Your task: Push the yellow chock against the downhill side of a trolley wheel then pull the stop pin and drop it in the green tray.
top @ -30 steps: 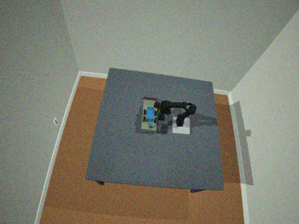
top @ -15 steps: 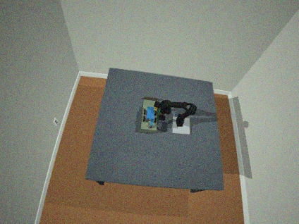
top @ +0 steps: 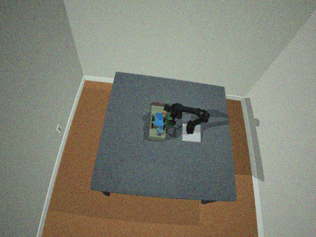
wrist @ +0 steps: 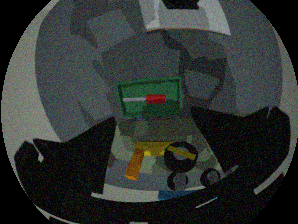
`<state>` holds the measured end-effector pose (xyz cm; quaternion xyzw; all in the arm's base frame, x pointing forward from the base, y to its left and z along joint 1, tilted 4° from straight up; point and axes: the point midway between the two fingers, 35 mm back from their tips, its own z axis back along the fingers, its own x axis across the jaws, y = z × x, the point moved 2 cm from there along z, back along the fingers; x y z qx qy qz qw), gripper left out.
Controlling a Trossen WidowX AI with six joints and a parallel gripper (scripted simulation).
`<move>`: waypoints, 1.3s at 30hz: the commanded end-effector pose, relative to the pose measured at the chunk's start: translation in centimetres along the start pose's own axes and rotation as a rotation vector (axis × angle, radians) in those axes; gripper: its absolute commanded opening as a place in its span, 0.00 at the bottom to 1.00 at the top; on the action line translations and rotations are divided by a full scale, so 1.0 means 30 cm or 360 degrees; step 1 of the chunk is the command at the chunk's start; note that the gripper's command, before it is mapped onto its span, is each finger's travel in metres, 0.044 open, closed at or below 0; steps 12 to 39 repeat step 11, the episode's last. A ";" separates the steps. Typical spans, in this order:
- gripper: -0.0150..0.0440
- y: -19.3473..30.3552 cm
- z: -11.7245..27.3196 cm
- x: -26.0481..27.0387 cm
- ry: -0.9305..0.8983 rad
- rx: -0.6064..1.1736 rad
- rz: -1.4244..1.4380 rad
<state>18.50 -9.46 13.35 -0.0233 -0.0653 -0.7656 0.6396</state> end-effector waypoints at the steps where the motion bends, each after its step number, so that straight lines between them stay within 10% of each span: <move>1: 1.00 0.001 0.046 0.010 -0.0008 0.0007 0.0005; 39: 1.00 0.003 0.090 0.018 -0.0003 0.0007 -0.0001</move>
